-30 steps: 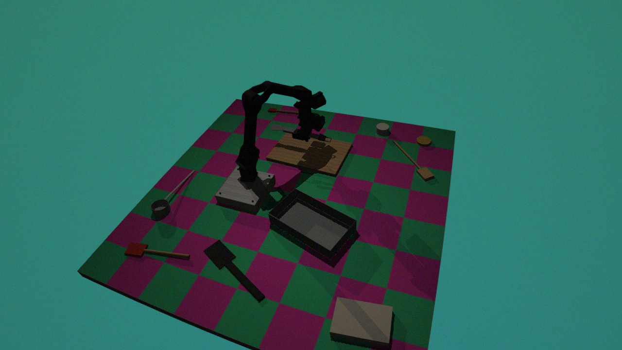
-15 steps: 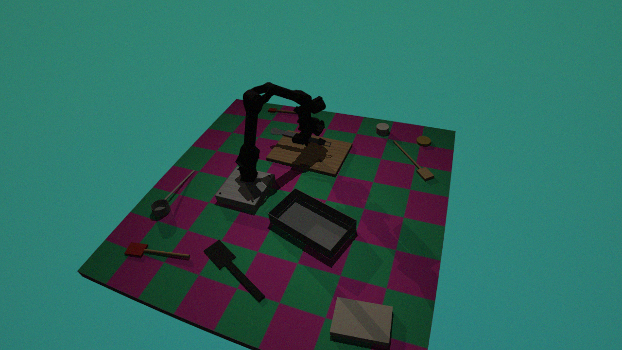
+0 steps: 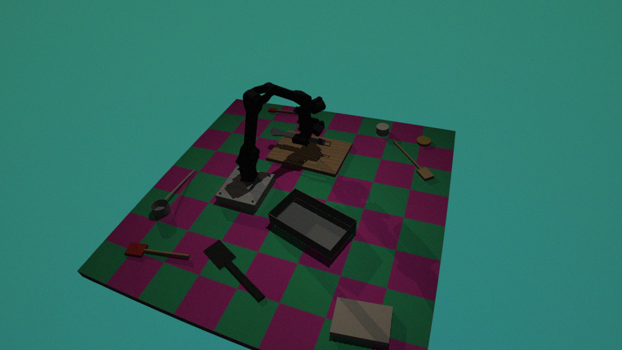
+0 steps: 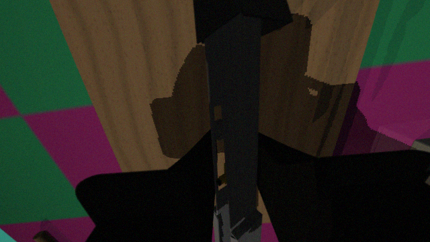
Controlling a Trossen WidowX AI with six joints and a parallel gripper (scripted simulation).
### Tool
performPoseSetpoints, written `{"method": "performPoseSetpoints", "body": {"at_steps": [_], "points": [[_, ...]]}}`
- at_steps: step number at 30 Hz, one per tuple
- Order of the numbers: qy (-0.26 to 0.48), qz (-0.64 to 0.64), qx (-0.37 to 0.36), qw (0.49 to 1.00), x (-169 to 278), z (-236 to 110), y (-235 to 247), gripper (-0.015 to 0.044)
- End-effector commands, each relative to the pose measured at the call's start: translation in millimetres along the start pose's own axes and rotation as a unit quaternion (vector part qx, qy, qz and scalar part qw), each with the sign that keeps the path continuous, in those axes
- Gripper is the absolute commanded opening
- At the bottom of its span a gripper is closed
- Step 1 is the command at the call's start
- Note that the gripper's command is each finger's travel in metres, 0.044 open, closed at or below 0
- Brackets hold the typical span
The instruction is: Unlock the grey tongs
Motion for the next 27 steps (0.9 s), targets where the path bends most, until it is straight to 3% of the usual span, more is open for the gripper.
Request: {"method": "performPoseSetpoints", "body": {"at_steps": [1,11,17,27], "points": [[0.000,0.000,0.000,1.000,-0.1,-0.2,0.1,0.0191],[0.000,0.000,0.000,1.000,-0.1,-0.2,0.1,0.0440],[-0.001,0.000,-0.002,1.000,-15.5,-10.1,1.8,0.0440],[-0.006,0.000,0.000,1.000,-94.2,-68.7,-7.7,0.0440]]}}
Point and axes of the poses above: the point midway between the two fingers, 35 mm back from their tips, its own z axis out along the fingers, its own y axis across the jaws, x = y × z, the point moved 4 cm from there along -z, back along the fingers, and after that the axes turned 15 degrees about -z, right-handed, at the moved point
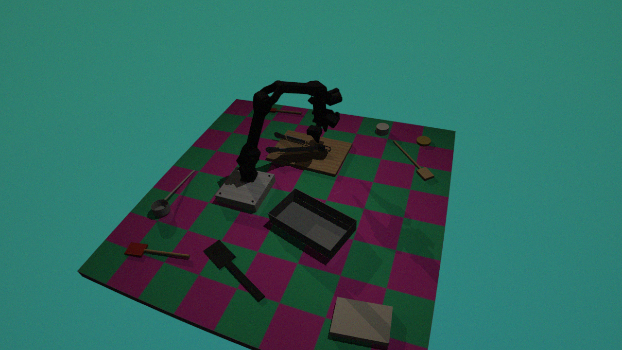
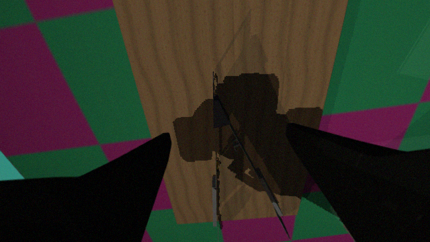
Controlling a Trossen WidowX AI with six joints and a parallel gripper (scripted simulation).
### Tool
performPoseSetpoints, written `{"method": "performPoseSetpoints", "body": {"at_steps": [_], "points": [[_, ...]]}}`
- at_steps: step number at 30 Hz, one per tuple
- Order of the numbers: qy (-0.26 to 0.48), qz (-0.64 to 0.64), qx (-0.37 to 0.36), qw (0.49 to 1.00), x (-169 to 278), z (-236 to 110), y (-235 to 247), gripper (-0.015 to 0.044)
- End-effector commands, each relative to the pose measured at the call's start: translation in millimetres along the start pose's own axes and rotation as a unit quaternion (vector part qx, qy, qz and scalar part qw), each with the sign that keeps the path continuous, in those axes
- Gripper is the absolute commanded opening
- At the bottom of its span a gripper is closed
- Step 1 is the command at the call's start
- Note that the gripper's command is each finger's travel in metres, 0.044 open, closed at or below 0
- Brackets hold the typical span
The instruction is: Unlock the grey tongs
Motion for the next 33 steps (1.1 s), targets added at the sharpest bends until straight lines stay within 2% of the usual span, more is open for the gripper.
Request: {"method": "performPoseSetpoints", "body": {"at_steps": [1,8,12,19,33], "points": [[-0.001,-0.001,0.000,1.000,-29.4,-22.9,-8.5,0.0440],[0.001,-0.003,0.002,1.000,-69.2,-59.4,-34.2,0.0440],[0.001,-0.003,0.003,1.000,-72.3,-62.7,-37.2,0.0440],[-0.025,0.134,-0.016,0.991,-61.3,-98.1,-40.1,0.0440],[-0.027,0.141,-0.018,0.990,-60.7,-99.9,-40.3,0.0440]]}}
Point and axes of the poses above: the point midway between the two fingers, 35 mm back from their tips, its own z axis out along the fingers, its own y axis across the jaws, x = y × z, the point moved 4 cm from there along -z, back along the fingers, and after that the axes turned 15 degrees about -z, right-handed, at the moved point
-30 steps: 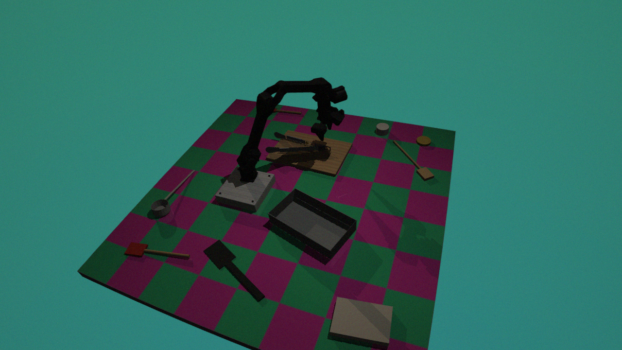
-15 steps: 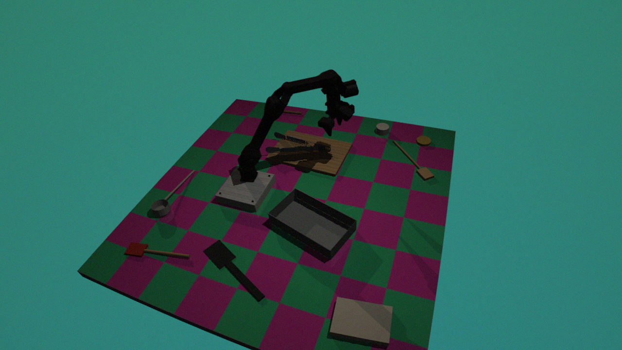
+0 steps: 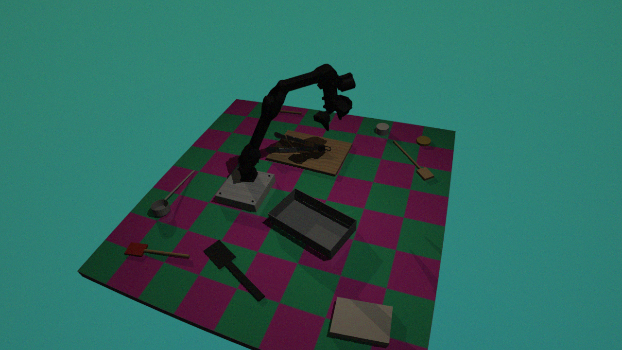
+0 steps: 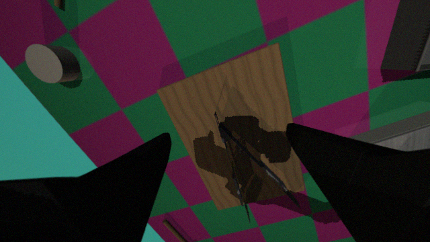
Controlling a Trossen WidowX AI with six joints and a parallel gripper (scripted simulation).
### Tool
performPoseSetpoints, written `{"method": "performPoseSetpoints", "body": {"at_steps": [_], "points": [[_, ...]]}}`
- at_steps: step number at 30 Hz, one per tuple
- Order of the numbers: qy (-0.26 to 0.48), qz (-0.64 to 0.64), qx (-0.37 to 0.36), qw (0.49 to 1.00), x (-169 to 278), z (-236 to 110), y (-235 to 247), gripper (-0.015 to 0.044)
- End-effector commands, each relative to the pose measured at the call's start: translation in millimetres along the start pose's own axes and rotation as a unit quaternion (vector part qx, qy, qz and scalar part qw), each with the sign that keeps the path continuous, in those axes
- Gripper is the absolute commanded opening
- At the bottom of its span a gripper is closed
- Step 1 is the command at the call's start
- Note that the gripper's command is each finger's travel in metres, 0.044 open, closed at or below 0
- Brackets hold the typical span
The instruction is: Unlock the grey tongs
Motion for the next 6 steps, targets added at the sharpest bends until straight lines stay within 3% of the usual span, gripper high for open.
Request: {"method": "performPoseSetpoints", "body": {"at_steps": [1,6], "points": [[0.001,0.003,-0.001,1.000,0.4,-0.8,0.1,0.0440],[0.001,0.003,-0.001,1.000,0.4,-0.8,0.1,0.0440]]}}
Point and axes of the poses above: the point midway between the two fingers, 35 mm back from their tips, its own z axis out along the fingers, its own y axis across the jaws, x = y × z, the point moved 4 cm from there along -z, back along the fingers, and after that the axes turned 15 degrees about -z, right-handed, at the moved point
